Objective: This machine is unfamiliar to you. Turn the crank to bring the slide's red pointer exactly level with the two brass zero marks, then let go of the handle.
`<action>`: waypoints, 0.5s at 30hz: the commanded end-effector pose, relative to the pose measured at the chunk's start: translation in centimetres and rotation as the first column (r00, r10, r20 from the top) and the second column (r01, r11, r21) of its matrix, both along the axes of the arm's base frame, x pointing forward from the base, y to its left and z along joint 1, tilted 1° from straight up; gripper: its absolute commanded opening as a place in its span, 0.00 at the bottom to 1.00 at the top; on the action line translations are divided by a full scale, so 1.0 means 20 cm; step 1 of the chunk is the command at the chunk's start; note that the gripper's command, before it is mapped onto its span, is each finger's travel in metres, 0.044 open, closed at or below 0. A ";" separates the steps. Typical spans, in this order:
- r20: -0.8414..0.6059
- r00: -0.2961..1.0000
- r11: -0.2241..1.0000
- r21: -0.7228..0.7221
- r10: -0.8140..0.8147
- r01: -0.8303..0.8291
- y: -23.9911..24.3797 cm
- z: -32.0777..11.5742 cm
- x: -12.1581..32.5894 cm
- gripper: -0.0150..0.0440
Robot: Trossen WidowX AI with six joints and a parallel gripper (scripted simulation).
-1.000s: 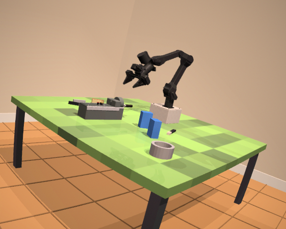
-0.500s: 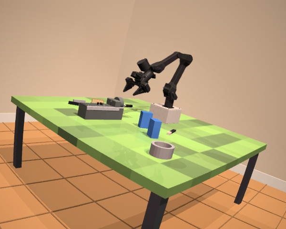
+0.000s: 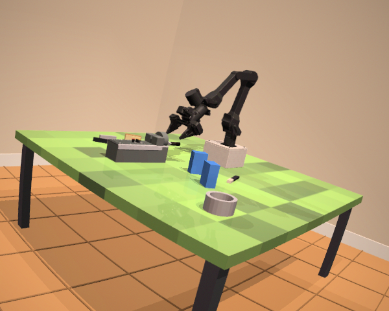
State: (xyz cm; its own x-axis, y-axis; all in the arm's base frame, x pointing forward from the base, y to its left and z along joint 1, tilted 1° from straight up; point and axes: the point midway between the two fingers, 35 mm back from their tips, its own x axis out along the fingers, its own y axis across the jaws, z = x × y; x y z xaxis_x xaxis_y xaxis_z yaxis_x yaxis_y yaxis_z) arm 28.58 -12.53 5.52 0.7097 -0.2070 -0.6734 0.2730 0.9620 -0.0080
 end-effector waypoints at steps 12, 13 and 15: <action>-0.007 1.000 1.000 0.009 -0.002 0.002 0.00 -0.13 0.00 1.00; -0.007 1.000 1.000 0.009 -0.002 0.002 0.00 -0.14 0.00 1.00; -0.007 1.000 1.000 0.009 -0.002 0.002 0.00 -0.16 0.00 1.00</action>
State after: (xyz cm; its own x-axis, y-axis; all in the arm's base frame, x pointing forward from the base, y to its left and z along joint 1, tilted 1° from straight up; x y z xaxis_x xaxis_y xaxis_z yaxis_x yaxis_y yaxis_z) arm 28.82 -12.63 2.97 0.7082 -0.2056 -0.6754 0.2726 0.9621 -0.0071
